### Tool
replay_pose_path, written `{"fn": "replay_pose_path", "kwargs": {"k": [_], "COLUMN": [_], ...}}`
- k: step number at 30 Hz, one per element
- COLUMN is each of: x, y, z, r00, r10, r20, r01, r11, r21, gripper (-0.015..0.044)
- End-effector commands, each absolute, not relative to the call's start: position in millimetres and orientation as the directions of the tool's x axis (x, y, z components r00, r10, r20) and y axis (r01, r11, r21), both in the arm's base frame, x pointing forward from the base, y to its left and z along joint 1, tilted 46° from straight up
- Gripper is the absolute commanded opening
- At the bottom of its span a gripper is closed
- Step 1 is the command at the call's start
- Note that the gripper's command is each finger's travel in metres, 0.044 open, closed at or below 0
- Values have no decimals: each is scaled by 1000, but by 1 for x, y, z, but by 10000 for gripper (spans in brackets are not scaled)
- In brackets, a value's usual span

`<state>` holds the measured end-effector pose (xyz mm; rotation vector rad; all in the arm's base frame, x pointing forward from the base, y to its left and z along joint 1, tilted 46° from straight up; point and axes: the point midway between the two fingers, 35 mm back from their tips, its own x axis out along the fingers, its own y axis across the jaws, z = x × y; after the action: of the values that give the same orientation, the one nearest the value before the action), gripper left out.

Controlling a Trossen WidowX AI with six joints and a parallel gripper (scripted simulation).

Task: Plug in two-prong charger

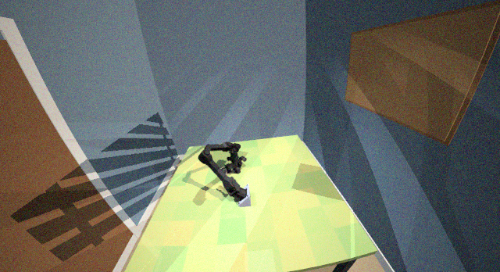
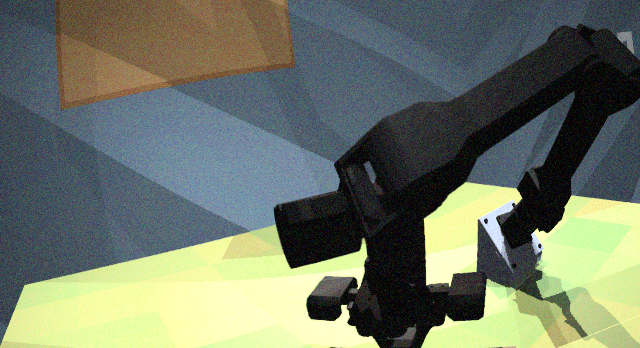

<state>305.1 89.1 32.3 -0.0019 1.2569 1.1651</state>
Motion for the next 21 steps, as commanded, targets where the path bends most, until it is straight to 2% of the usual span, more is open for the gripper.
{"fn": "replay_pose_path", "kwargs": {"k": [1, 21], "x": [305, 309], "y": [89, 92], "z": [33, 35], "r00": [-143, -142], "r10": [675, 675], "r20": [-724, -724], "r01": [-670, -670], "r11": [473, 473], "r21": [573, 573], "gripper": [0, 0]}}
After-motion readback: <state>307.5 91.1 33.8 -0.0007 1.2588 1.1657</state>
